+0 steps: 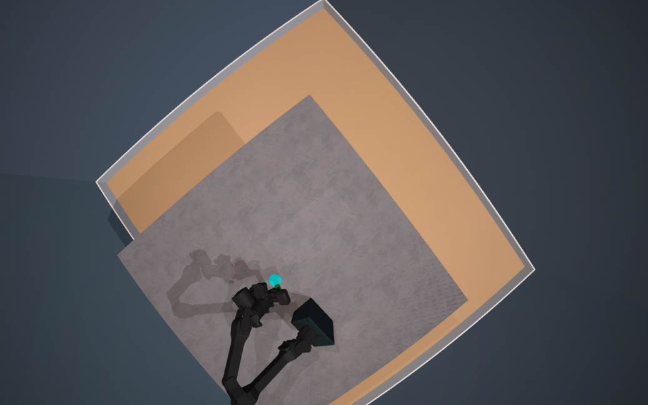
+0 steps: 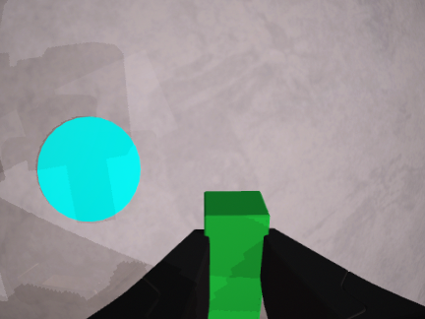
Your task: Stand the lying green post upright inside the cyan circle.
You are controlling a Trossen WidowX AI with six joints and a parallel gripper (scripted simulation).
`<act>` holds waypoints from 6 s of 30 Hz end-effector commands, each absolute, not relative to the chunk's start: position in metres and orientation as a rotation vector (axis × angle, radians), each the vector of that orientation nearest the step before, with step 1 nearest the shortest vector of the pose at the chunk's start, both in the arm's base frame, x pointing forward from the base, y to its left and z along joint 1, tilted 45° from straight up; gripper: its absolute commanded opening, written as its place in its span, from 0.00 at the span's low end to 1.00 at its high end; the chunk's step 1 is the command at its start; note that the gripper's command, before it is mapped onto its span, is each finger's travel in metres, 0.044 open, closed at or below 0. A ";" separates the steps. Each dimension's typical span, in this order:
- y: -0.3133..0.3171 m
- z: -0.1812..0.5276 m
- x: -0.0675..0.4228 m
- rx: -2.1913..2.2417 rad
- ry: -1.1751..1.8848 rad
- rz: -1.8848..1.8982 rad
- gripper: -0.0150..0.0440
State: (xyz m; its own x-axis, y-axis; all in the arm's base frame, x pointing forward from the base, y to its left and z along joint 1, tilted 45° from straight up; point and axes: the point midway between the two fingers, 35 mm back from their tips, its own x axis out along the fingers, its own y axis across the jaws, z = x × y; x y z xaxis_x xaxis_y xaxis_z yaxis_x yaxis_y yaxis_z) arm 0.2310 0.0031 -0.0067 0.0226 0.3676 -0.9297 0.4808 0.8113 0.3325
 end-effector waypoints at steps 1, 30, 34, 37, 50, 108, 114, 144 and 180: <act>0.004 -0.009 0.230 0.674 1.580 -0.123 0.29; 0.005 -0.017 0.227 0.580 1.486 -0.260 0.29; 0.005 -0.017 0.227 0.570 1.469 -0.278 0.29; 0.005 -0.018 0.227 0.563 1.456 -0.291 0.29; 0.006 -0.019 0.228 0.536 1.394 -0.344 0.29; 0.007 -0.013 0.231 0.521 1.046 -0.518 0.29; 0.008 -0.011 0.232 0.529 1.005 -0.529 0.29; 0.009 -0.001 0.232 0.594 0.796 -0.569 0.29; 0.011 0.015 0.228 0.725 0.542 -0.578 0.29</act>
State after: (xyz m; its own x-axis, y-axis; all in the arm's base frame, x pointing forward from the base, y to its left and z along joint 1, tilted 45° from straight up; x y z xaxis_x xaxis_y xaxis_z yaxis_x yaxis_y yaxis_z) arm 0.2294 0.0114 0.0140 0.7040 -0.2901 -0.6482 0.6546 0.6190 0.4340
